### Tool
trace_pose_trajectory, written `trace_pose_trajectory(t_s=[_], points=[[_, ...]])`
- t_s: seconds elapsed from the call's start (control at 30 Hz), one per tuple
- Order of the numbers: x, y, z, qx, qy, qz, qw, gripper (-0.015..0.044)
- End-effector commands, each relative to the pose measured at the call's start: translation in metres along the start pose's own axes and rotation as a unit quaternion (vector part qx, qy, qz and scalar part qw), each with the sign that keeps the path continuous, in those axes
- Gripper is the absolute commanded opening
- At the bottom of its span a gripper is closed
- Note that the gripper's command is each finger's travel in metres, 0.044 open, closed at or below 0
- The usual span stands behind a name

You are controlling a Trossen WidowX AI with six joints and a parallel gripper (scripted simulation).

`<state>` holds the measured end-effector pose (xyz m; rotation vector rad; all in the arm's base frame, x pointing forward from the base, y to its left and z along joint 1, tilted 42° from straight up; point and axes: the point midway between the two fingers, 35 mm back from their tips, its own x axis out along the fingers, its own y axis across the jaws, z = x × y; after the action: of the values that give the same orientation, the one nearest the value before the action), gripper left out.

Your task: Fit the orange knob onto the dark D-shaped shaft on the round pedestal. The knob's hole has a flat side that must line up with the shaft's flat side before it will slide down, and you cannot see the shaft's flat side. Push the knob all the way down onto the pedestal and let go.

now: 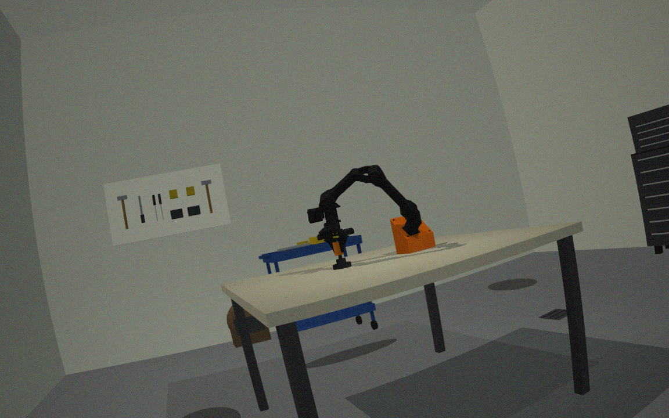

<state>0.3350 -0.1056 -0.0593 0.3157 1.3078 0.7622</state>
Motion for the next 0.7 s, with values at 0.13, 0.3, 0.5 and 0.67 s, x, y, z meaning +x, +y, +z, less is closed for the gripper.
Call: trace_pose_trajectory(t_s=[0.13, 0.3, 0.5, 0.67], points=[[0.0006, 0.0010, -0.0010, -0.003, -0.001, 0.000, 1.000, 0.0000], [0.0009, 0.0024, -0.0024, -0.003, -0.001, 0.000, 1.000, 0.0000], [-0.0017, 0.0027, -0.0032, -0.003, -0.001, 0.000, 1.000, 0.0000], [-0.0040, 0.0029, -0.0034, -0.016, -0.001, 0.000, 1.000, 0.0000]])
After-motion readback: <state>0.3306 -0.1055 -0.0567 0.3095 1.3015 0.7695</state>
